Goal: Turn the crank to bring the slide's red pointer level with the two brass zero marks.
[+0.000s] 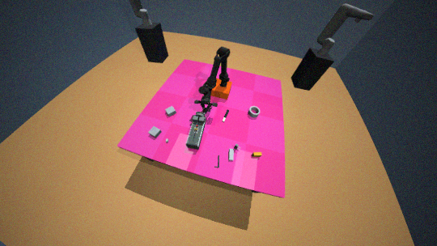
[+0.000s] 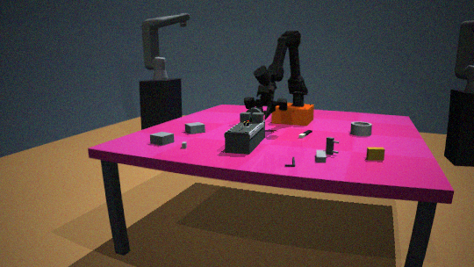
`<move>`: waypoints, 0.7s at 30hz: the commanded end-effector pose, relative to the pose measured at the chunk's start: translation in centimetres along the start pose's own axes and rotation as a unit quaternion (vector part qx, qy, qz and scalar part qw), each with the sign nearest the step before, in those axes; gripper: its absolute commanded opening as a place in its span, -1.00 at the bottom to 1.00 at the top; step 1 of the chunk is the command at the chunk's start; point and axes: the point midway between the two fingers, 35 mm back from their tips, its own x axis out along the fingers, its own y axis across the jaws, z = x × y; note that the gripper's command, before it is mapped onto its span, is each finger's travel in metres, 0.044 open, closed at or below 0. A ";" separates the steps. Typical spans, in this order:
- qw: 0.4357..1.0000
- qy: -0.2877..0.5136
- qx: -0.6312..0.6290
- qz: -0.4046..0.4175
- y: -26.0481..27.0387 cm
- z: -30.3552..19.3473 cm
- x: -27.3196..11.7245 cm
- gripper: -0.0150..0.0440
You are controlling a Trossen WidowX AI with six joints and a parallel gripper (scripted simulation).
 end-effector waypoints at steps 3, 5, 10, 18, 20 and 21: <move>1.000 0.000 0.001 0.000 0.1 -0.7 0.7 -0.49; 1.000 0.000 0.001 0.000 0.1 -0.9 0.9 -0.49; 1.000 0.001 0.001 0.000 -0.2 -1.5 1.5 -0.49; 1.000 0.001 0.001 -0.001 -1.1 -2.3 2.2 -0.49; 1.000 0.001 0.001 -0.001 -1.4 -2.4 2.3 -0.49; 1.000 0.001 0.001 -0.001 -1.5 -2.5 2.4 -0.49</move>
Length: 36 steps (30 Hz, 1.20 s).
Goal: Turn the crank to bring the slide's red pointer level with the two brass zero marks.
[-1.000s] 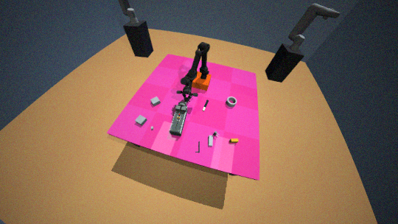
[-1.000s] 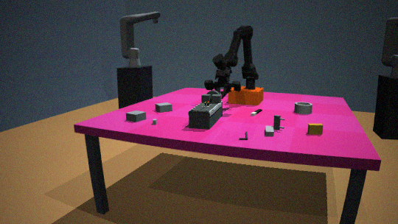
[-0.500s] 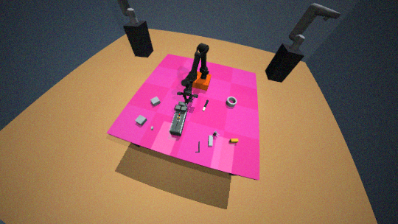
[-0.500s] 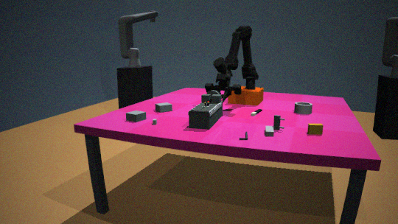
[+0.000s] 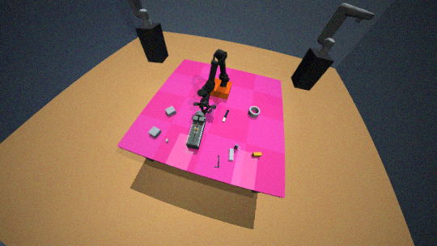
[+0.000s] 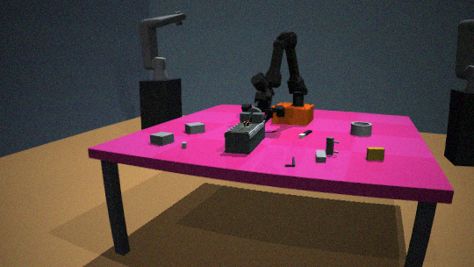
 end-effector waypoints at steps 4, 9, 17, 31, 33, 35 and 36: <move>1.000 0.000 -0.003 0.000 -1.0 -0.4 0.4 -0.49; 1.000 0.000 -0.003 0.000 -1.8 -0.5 0.5 -0.49; 1.000 0.000 -0.004 0.000 -3.0 -0.3 0.4 -0.49; 1.000 0.000 -0.004 -0.001 -4.6 0.7 -0.6 -0.49; 1.000 0.000 -0.004 -0.001 -4.7 0.9 -0.8 -0.49; 1.000 0.000 -0.004 -0.001 -4.7 0.9 -0.8 -0.49; 1.000 0.000 -0.004 -0.001 -4.7 1.0 -0.9 -0.49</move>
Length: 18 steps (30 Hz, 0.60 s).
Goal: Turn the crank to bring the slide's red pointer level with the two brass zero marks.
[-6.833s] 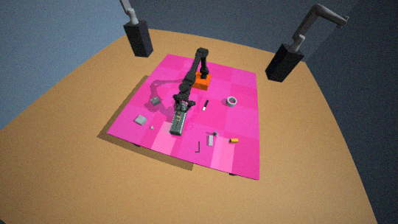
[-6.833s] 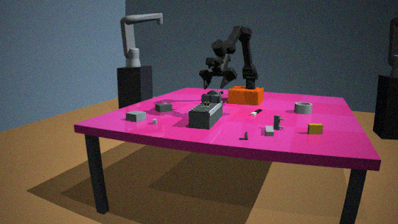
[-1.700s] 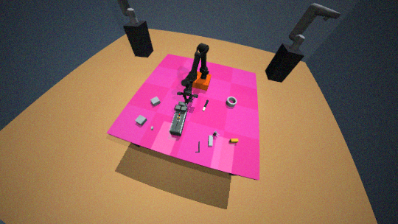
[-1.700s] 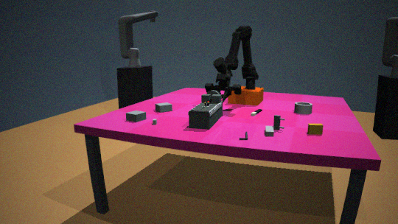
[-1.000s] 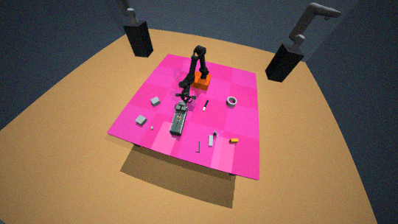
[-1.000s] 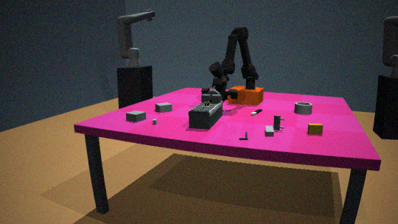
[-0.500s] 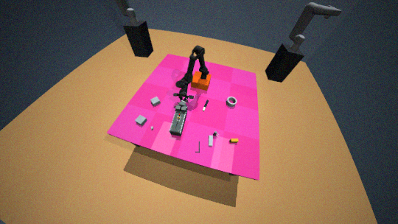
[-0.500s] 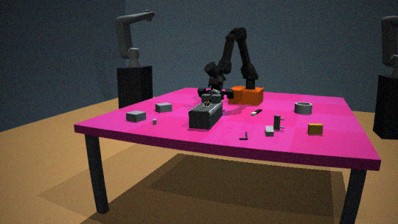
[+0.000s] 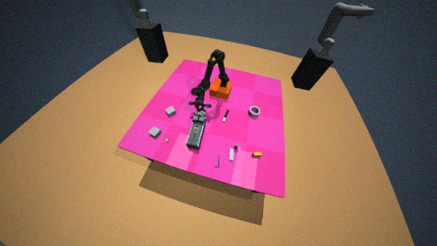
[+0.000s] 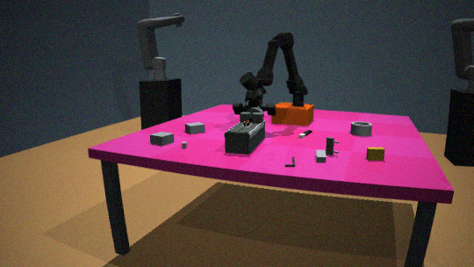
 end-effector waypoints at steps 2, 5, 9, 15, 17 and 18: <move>1.000 -0.005 -0.002 -0.006 -0.7 0.5 -0.6 -0.49; 1.000 -0.005 -0.002 -0.006 -0.7 0.6 -0.7 -0.49; 1.000 -0.005 -0.002 -0.006 -0.8 0.8 -0.9 -0.49; 1.000 -0.005 -0.002 -0.006 -0.9 1.2 -1.3 -0.49; 1.000 -0.005 -0.002 -0.006 -0.9 1.4 -1.5 -0.49; 1.000 -0.005 -0.002 -0.006 -0.9 1.5 -1.6 -0.49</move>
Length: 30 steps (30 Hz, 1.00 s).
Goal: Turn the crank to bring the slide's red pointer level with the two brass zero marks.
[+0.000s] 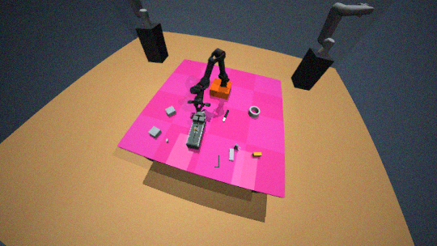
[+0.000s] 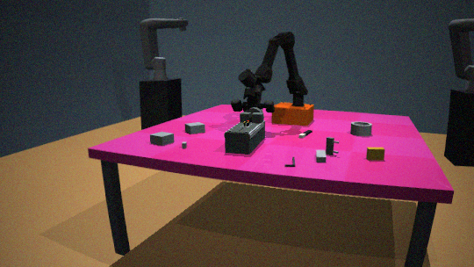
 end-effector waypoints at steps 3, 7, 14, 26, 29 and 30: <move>1.000 -0.006 -0.002 -0.001 -0.2 0.8 -0.9 -0.49; 1.000 -0.006 -0.002 -0.001 -0.1 1.2 -1.3 -0.49; 1.000 -0.006 -0.002 -0.001 0.6 2.0 -2.0 -0.49; 1.000 -0.006 -0.002 -0.001 1.1 2.1 -2.2 -0.49; 1.000 -0.006 -0.002 -0.001 1.1 2.1 -2.2 -0.49; 1.000 -0.006 -0.002 -0.001 1.1 2.1 -2.2 -0.49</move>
